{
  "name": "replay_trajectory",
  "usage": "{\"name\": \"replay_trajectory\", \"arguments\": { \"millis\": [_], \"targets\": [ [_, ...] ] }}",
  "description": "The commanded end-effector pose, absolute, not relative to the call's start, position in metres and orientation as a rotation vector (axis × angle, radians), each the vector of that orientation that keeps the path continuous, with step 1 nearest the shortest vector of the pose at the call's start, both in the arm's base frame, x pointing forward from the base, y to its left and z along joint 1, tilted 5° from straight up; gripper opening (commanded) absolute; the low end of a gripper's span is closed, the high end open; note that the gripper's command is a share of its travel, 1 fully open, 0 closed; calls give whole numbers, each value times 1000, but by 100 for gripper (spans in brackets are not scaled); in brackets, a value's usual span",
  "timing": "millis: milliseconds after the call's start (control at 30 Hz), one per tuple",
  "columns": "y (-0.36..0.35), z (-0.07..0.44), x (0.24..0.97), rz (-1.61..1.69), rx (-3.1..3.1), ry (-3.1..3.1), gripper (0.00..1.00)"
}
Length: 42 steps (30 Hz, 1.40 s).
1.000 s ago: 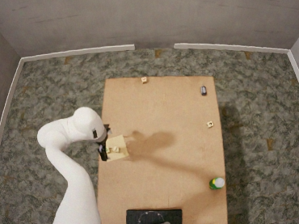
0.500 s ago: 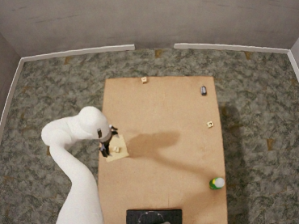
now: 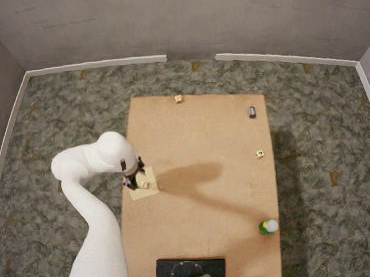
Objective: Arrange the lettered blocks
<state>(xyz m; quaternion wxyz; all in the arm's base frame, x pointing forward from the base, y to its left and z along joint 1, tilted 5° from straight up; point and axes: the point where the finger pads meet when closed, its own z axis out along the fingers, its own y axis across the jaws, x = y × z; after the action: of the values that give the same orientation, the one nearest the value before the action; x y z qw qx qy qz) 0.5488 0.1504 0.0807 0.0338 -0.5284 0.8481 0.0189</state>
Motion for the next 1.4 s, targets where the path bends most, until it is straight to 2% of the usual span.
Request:
{"name": "replay_trajectory", "arguments": {
  "millis": [0, 867, 1367],
  "targets": [
    [149, 82, 549, 55, -1613, 2609, 46],
    [149, 77, 549, 57, -1614, 2611, 46],
    [152, 58, 548, 62, -1617, 2611, 46]
  ]
}}
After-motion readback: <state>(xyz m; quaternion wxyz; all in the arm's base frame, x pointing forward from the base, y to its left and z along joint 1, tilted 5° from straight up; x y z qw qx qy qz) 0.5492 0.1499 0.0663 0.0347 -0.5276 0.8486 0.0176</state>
